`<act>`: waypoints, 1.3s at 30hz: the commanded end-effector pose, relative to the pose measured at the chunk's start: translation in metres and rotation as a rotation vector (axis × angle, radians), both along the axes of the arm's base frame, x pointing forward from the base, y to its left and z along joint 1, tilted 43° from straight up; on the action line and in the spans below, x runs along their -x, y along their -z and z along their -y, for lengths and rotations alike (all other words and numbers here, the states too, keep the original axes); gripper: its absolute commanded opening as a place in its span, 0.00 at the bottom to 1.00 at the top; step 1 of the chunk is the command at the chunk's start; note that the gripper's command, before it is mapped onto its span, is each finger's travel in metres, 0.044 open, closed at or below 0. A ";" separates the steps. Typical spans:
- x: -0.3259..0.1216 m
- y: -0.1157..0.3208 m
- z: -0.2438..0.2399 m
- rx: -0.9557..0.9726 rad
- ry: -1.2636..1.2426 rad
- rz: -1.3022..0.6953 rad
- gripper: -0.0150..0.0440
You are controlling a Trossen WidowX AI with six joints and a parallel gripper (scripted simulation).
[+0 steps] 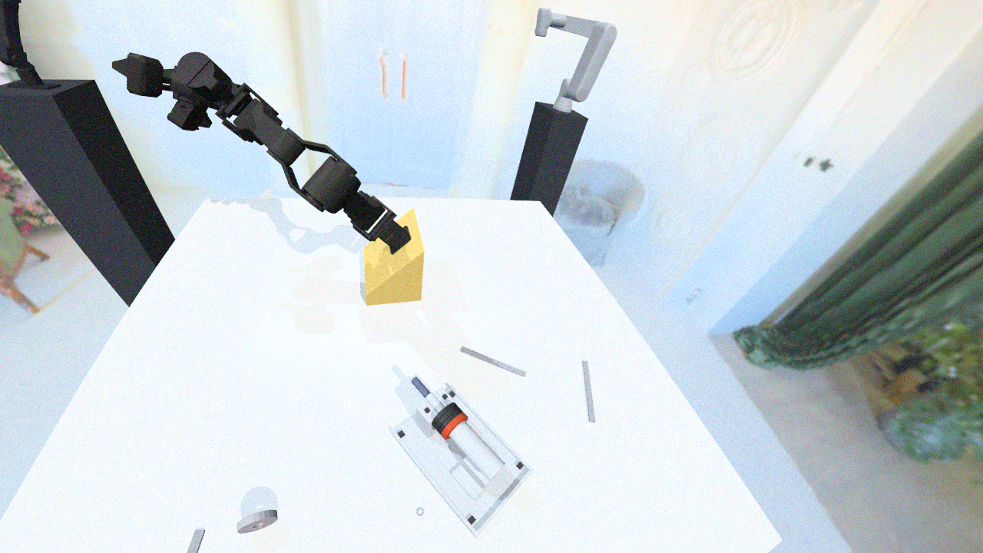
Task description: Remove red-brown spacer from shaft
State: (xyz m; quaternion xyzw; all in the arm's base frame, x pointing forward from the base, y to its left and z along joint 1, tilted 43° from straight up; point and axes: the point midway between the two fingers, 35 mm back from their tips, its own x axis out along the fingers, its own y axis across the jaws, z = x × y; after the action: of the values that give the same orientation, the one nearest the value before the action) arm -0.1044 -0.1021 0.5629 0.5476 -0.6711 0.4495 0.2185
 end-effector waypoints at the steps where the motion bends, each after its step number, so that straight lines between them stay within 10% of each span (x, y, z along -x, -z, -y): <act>1: 0.001 0.001 0.001 0.003 -0.014 0.010 0.98; 20: -0.016 0.105 0.177 0.119 -1.341 1.301 1.00; 31: -0.089 0.160 0.230 0.060 -1.596 1.856 1.00; 39: -0.199 0.235 0.255 -0.024 -1.604 2.628 1.00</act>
State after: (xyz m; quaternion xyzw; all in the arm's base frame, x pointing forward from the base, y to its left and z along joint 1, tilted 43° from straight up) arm 0.0538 -0.3538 0.3577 0.0940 0.0458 0.6297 -0.7698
